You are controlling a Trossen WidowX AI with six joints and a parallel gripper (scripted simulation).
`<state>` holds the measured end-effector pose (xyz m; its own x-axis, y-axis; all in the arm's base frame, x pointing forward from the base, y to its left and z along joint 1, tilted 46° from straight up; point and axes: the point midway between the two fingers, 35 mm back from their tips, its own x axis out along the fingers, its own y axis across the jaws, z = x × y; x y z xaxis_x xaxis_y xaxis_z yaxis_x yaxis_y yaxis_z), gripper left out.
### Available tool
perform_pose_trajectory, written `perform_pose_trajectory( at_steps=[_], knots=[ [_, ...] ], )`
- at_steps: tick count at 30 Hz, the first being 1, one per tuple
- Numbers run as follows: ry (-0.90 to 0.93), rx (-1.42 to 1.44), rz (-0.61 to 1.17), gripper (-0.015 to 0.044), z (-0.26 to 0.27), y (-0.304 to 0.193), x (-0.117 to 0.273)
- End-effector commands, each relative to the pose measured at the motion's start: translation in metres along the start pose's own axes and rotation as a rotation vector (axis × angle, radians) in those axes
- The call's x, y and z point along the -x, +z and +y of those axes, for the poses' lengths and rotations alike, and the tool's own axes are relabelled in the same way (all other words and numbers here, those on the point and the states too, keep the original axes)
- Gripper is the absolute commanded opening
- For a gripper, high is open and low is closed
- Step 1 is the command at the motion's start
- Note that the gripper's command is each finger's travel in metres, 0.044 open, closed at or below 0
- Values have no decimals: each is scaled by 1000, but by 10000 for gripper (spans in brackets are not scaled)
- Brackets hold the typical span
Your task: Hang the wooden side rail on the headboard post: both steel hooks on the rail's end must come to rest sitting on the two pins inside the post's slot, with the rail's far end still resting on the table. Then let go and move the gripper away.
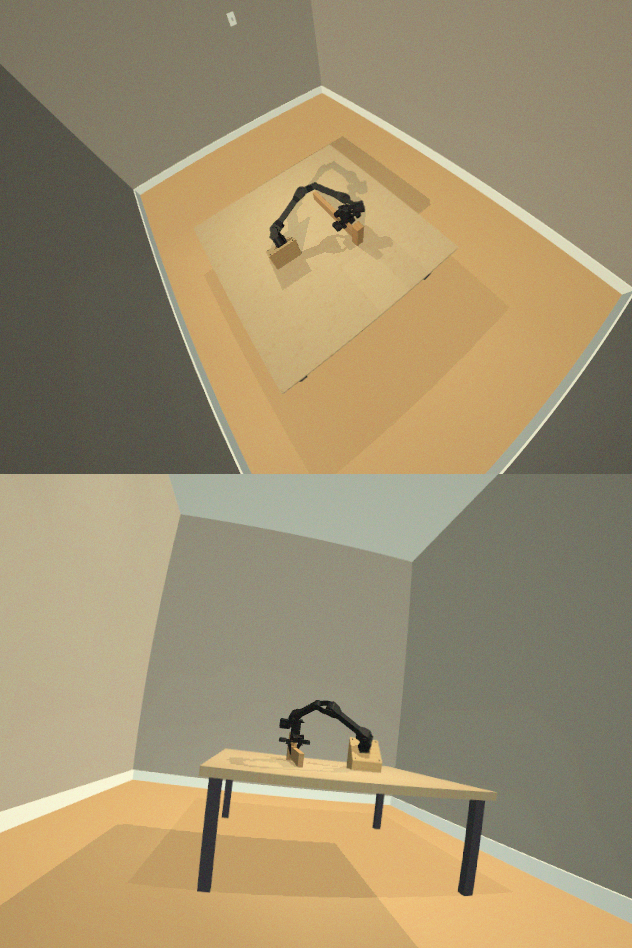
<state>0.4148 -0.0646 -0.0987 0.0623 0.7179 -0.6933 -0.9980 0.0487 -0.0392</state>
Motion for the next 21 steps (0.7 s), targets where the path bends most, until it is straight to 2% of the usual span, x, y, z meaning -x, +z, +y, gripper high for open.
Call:
perform_pose_trajectory(
  at_steps=[1, 21],
  knots=[
    [-11, 2, 6, 0, -2, -3, 5],
    [-11, 3, 6, 0, -1, -5, 5]
  ],
)
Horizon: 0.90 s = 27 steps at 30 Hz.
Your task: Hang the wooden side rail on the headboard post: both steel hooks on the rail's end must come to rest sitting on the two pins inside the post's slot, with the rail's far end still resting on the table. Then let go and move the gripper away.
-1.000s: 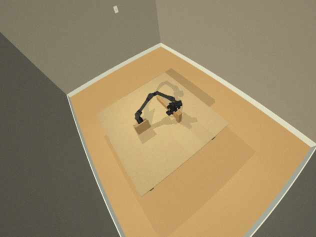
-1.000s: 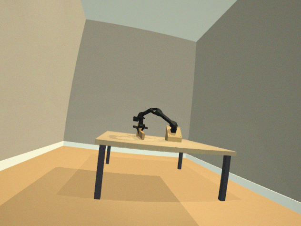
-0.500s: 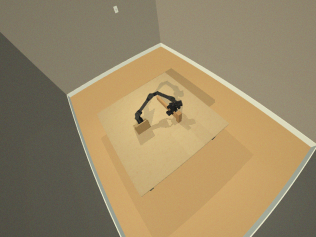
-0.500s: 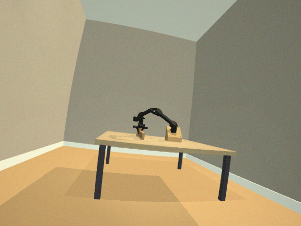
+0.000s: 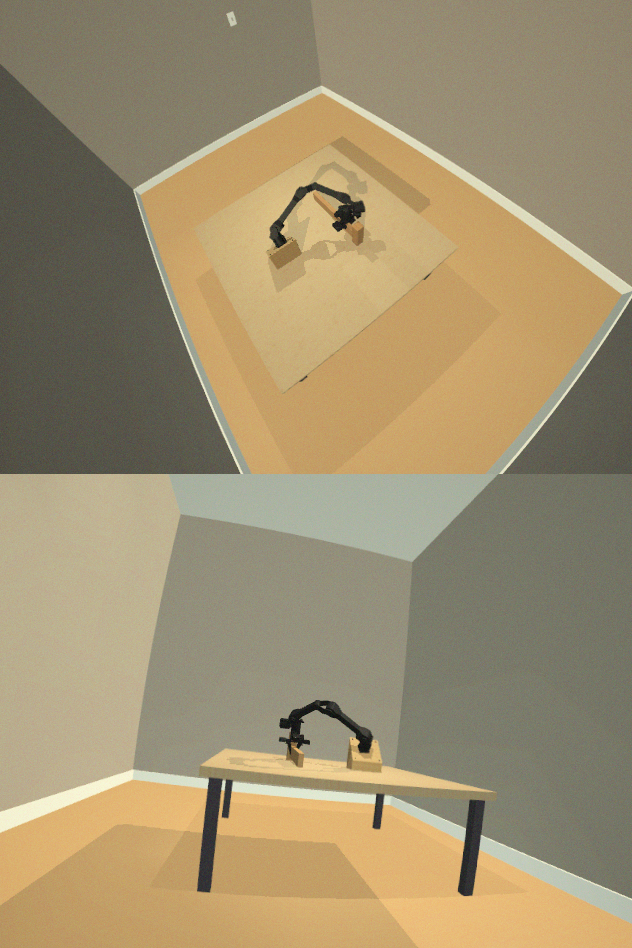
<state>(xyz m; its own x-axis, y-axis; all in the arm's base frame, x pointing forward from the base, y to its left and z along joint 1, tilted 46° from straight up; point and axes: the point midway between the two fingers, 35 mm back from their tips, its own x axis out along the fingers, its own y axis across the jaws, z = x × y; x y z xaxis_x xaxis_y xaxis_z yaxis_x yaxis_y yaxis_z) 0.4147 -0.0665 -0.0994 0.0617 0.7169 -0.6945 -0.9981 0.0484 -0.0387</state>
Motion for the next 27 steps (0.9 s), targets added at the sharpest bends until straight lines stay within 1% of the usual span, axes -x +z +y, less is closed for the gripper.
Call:
perform_pose_trajectory(
  at_steps=[1, 27],
  knots=[
    [-11, 3, 5, 0, -2, -4, 4],
    [-11, 3, 5, 0, -1, -6, 5]
  ],
)
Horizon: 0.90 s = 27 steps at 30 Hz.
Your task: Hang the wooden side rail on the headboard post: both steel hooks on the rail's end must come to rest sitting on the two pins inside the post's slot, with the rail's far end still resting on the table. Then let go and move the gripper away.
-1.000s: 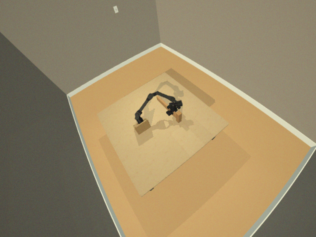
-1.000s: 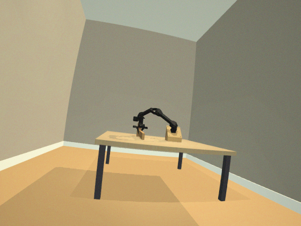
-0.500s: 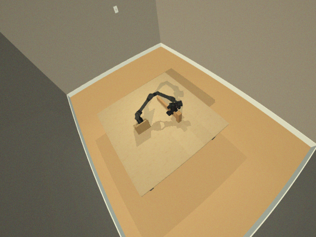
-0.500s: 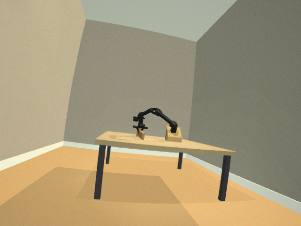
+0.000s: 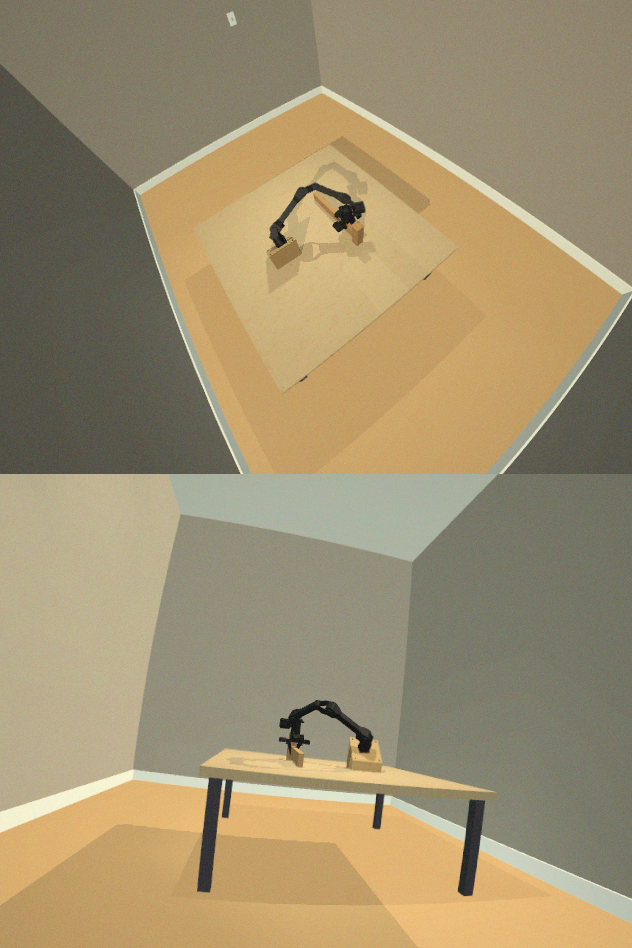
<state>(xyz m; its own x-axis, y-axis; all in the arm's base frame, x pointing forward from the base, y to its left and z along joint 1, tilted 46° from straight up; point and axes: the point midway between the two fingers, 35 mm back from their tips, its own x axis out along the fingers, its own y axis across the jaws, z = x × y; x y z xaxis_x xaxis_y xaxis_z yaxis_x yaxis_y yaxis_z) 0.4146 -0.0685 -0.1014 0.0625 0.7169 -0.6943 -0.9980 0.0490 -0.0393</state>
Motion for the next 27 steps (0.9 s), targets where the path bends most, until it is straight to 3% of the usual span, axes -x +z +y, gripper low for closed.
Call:
perform_pose_trajectory(
  at_steps=[1, 27],
  knots=[
    [-11, 3, 5, 0, -1, -3, 5],
    [-11, 3, 5, 0, -2, -3, 1]
  ],
)
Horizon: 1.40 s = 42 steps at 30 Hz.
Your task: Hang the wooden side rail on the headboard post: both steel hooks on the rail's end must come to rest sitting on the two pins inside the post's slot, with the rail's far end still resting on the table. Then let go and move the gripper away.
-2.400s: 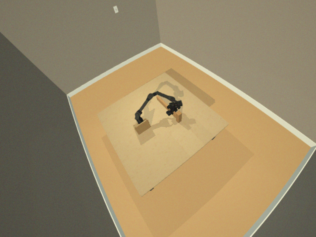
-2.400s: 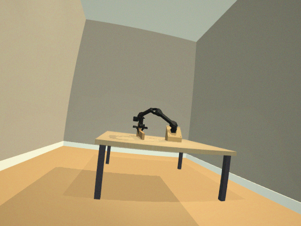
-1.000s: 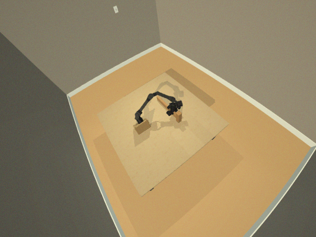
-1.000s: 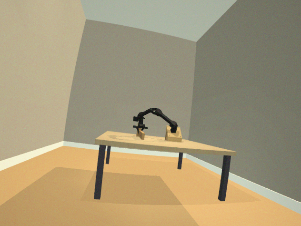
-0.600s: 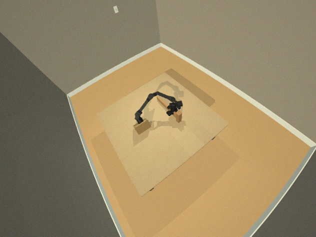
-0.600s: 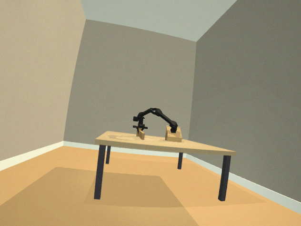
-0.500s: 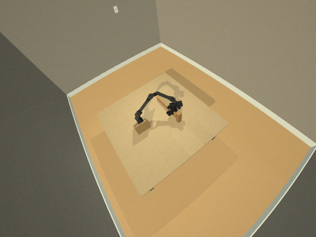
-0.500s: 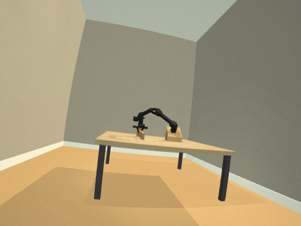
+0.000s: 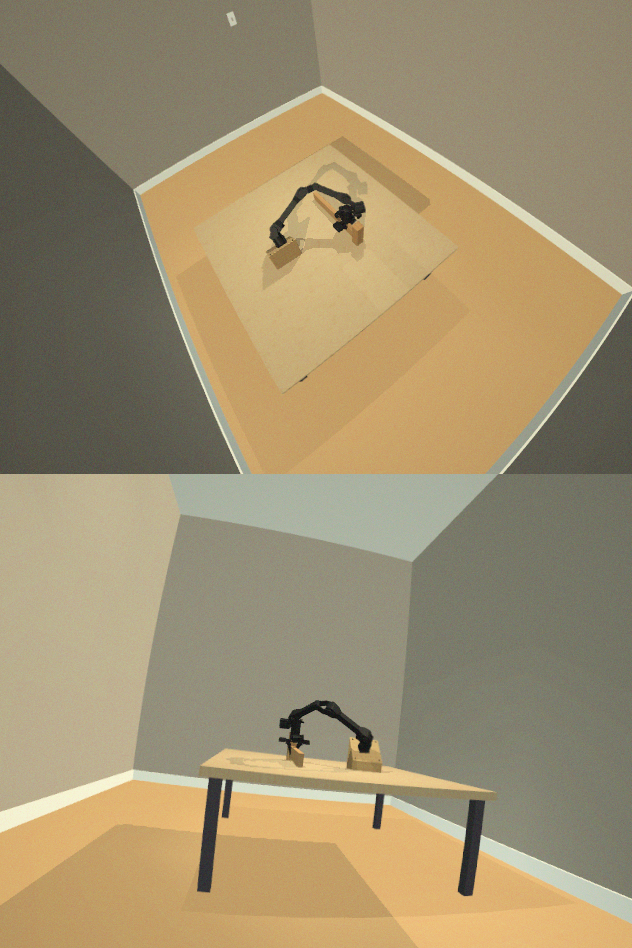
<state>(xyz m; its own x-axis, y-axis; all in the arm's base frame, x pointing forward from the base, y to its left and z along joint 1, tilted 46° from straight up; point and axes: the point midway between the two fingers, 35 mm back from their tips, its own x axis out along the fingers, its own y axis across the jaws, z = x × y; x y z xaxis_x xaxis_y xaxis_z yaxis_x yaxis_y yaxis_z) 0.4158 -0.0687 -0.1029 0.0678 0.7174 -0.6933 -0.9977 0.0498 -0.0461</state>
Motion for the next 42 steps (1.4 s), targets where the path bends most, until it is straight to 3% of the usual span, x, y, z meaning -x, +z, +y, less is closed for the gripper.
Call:
perform_pose_trajectory(
  at_steps=[1, 42],
  knots=[
    [-5, -2, 6, 0, 0, -2, 1],
    [-5, -2, 6, 0, 0, -2, -5]
  ],
)
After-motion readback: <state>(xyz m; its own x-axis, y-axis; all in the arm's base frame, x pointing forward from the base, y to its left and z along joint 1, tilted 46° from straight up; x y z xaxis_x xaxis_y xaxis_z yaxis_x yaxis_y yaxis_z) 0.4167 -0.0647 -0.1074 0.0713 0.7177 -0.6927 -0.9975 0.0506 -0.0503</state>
